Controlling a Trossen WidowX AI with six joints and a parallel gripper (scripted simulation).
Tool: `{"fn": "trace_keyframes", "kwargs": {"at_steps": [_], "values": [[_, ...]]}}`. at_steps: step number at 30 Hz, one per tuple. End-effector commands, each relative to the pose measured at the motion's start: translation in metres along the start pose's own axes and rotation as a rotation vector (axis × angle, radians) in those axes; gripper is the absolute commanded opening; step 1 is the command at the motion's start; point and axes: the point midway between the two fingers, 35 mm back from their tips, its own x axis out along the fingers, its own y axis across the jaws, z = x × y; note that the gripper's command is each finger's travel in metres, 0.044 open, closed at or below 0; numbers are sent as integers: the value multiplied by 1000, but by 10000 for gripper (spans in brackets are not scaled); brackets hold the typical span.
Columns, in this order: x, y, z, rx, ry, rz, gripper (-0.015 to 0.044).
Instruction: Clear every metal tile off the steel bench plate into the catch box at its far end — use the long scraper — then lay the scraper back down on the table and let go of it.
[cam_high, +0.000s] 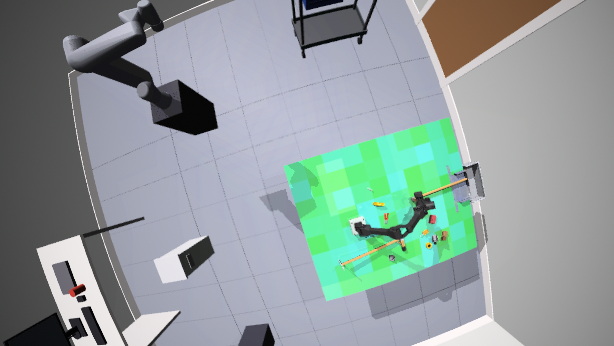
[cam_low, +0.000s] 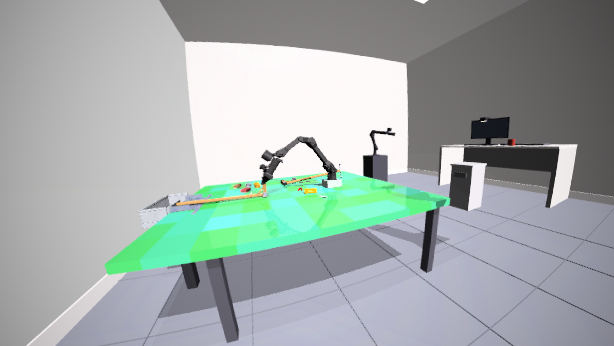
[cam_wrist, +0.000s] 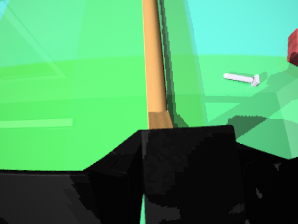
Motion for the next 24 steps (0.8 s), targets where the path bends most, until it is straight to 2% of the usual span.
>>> {"fn": "trace_keyframes", "kwargs": {"at_steps": [1,24], "values": [[0,0,1,-1,-4,0,0],[-19,3,-13,-1,-5,1,0]]}}
